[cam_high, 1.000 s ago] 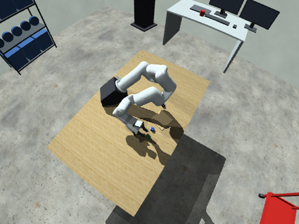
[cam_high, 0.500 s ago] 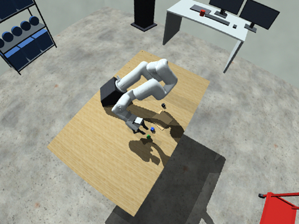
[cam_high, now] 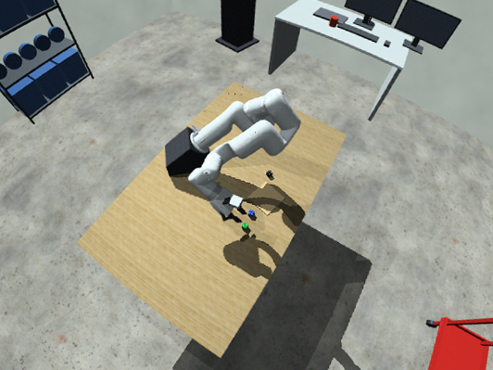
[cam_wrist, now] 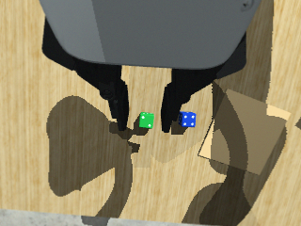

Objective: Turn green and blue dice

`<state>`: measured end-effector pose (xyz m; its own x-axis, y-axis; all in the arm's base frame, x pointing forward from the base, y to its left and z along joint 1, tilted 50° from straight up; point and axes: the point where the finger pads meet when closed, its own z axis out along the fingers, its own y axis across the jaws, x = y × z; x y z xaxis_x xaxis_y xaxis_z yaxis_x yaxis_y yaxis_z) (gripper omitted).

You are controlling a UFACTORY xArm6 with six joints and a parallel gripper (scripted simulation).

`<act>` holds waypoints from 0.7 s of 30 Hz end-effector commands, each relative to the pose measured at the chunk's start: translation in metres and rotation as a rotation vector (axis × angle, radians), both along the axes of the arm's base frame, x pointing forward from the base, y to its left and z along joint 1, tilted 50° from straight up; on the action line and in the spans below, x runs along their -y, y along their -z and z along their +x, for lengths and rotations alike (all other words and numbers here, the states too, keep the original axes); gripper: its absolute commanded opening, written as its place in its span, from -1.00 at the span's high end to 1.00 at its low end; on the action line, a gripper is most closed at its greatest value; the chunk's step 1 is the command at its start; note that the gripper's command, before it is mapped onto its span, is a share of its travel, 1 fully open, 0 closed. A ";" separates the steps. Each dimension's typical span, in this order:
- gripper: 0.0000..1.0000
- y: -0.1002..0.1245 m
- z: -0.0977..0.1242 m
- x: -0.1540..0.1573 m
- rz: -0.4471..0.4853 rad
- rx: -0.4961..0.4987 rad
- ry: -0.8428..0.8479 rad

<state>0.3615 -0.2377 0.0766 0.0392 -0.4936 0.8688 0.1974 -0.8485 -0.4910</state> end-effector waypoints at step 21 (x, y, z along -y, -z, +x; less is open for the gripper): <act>0.17 -0.035 0.019 0.016 -0.144 -0.617 -0.354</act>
<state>0.3779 -0.2536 0.1075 0.5947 -0.2839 0.7522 0.1892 -0.8599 -0.4741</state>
